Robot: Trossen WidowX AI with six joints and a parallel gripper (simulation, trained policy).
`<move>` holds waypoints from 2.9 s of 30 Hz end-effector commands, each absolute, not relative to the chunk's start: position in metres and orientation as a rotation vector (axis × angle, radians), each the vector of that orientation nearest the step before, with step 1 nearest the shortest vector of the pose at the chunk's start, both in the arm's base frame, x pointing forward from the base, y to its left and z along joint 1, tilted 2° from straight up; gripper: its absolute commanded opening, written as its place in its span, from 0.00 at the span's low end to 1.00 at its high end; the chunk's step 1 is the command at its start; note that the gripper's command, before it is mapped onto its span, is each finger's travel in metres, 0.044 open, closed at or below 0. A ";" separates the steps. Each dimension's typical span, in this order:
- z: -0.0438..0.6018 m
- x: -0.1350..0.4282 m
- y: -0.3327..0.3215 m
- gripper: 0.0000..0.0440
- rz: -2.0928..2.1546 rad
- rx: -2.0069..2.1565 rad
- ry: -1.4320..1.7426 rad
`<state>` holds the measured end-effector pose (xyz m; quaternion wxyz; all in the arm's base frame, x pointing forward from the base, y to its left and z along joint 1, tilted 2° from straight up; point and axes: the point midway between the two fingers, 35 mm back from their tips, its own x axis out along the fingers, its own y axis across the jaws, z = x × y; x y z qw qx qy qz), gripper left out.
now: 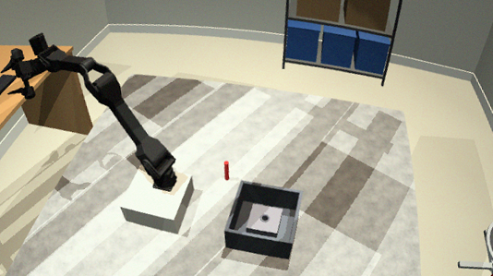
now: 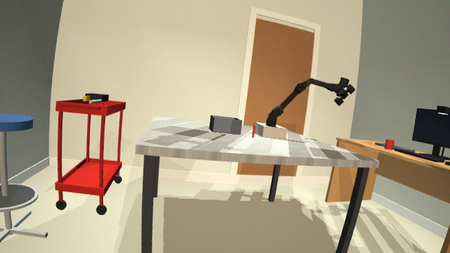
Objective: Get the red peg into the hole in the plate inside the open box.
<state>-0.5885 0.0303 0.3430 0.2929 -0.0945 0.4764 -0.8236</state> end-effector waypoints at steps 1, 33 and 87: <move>0.346 -0.587 0.037 0.94 -2.226 -0.237 1.245; 0.337 -0.482 0.274 1.00 -3.070 0.365 0.181; 0.240 -0.066 0.433 1.00 -3.232 0.371 -2.801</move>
